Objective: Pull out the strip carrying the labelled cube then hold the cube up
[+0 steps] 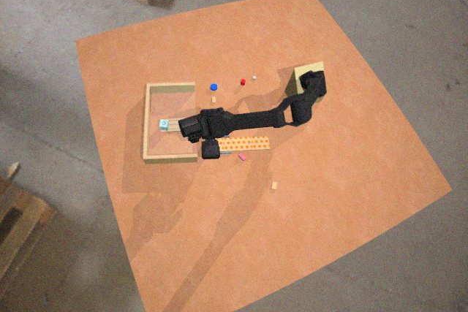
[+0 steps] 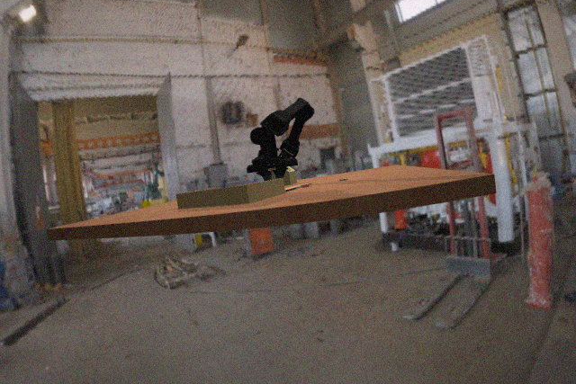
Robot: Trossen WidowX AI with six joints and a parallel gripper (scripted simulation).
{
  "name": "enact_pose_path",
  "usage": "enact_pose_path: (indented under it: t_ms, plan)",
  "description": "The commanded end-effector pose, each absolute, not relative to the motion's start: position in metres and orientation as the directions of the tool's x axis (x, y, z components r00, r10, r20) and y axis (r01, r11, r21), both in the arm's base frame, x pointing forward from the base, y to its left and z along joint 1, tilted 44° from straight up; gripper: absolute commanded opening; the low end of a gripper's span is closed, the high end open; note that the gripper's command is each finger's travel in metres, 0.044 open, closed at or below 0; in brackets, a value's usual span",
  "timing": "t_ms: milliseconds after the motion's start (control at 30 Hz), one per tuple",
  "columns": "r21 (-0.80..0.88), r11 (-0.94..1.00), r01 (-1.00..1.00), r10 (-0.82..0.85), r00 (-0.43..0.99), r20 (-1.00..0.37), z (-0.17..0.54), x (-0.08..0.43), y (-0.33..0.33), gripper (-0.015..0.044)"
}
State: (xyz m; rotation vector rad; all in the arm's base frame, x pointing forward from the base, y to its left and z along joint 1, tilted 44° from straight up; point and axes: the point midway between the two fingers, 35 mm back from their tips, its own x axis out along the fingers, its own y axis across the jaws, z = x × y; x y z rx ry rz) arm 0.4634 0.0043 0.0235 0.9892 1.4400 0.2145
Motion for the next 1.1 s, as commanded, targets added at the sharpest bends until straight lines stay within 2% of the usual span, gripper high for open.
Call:
enact_pose_path:
  t_ms: [0, 67, 200, 733, 1067]
  plan:
    - [0.671, 0.607, 0.426, 0.666, 0.187, -0.722, 0.024, 0.464, 0.004, 0.0112]
    - [0.671, 0.607, 0.426, 0.666, 0.187, -0.722, 0.024, 0.464, 0.004, 0.0098]
    - [0.670, 0.607, 0.427, 0.666, 0.187, -0.722, 0.025, 0.461, 0.003, 0.0000]
    - [0.668, 0.603, 0.437, 0.668, 0.181, -0.722, 0.043, 0.399, -0.019, 0.0000]
    - [0.667, 0.603, 0.438, 0.668, 0.180, -0.722, 0.041, 0.382, -0.019, 0.0000]
